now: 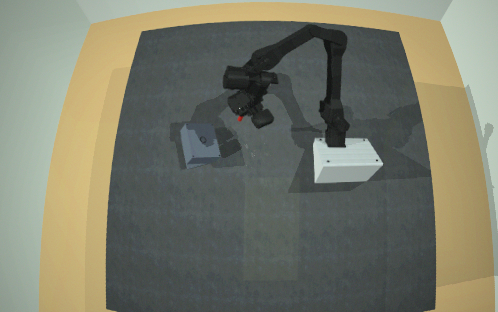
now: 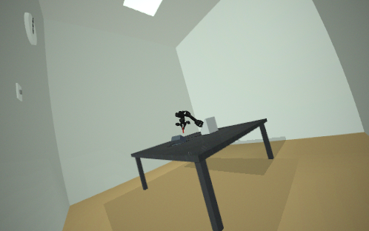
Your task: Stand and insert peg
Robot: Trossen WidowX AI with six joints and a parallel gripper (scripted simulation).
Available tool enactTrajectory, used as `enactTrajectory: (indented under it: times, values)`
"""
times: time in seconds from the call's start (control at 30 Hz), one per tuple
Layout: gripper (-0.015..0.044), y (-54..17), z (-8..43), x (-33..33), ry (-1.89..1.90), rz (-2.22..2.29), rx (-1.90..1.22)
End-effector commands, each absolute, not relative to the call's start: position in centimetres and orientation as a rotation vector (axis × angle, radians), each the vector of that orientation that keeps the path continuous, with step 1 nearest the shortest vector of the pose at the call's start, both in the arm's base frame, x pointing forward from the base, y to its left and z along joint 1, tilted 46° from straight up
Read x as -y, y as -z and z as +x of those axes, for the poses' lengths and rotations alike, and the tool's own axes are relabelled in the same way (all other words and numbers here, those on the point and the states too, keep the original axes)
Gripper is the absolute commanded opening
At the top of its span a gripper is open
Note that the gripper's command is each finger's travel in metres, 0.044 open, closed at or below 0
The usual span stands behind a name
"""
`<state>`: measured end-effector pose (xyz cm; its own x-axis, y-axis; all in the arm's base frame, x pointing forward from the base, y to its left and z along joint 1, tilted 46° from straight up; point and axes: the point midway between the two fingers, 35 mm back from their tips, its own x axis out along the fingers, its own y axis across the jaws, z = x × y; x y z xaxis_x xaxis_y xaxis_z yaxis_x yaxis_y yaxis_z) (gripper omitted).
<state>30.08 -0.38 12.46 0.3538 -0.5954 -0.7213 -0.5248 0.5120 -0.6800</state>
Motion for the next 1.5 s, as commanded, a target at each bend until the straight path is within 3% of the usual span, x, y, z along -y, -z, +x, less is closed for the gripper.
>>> enactTrajectory:
  times: [0.0,1.47]
  values:
    - [0.0000,-12.2,30.8,-0.3,0.029,-1.143,-1.260]
    - [0.0000,-10.1,37.3,-3.2,-0.110,-1.315,-1.060]
